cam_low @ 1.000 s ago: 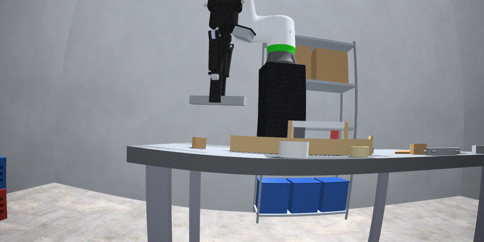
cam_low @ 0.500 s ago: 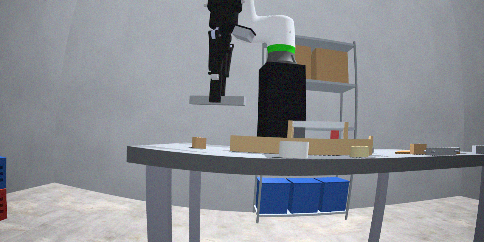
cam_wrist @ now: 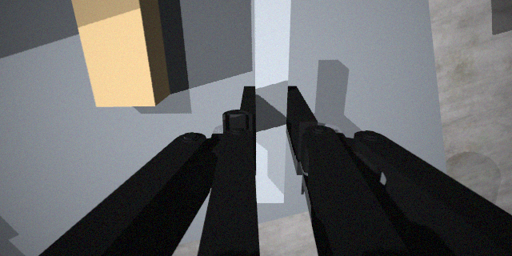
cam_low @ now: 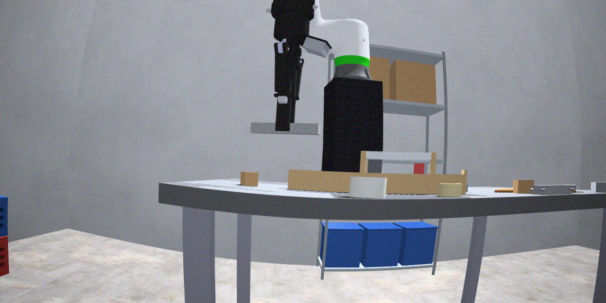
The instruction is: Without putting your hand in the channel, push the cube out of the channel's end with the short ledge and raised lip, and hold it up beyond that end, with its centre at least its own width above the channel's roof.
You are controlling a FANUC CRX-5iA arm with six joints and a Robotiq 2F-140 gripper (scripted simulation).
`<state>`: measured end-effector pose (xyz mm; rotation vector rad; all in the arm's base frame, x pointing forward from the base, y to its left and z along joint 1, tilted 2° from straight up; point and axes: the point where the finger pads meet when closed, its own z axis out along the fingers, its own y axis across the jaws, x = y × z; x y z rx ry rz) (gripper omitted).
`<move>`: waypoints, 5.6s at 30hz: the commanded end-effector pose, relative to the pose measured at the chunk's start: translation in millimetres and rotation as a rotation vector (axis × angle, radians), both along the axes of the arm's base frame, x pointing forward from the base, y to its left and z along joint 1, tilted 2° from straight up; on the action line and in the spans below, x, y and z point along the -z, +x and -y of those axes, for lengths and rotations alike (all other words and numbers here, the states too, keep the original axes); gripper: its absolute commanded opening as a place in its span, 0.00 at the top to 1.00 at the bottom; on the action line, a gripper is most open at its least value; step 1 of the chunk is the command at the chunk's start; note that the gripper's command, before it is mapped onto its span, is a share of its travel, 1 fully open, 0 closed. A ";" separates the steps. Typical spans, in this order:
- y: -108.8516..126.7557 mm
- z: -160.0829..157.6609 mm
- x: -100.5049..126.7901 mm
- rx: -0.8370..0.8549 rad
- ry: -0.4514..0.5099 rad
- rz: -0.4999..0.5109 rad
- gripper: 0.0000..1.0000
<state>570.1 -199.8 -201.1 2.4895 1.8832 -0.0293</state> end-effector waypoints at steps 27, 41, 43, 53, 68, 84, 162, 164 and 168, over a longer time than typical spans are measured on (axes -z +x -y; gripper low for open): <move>-122.3 -91.2 50.5 -0.011 -0.004 0.008 0.90; -122.2 -90.6 68.8 -0.011 -0.004 0.008 0.90; -122.2 -90.6 68.8 -0.011 -0.004 0.008 0.90; -122.2 -90.6 68.8 -0.011 -0.004 0.008 0.90; -122.2 -90.6 68.8 -0.011 -0.004 0.008 0.90; -121.3 -93.4 68.9 -0.011 -0.004 0.008 0.90; -105.3 -148.9 70.5 -0.011 -0.004 0.008 0.70; -105.3 -148.9 70.5 -0.011 -0.004 0.008 0.70; -105.3 -148.9 70.5 -0.011 -0.004 0.008 0.70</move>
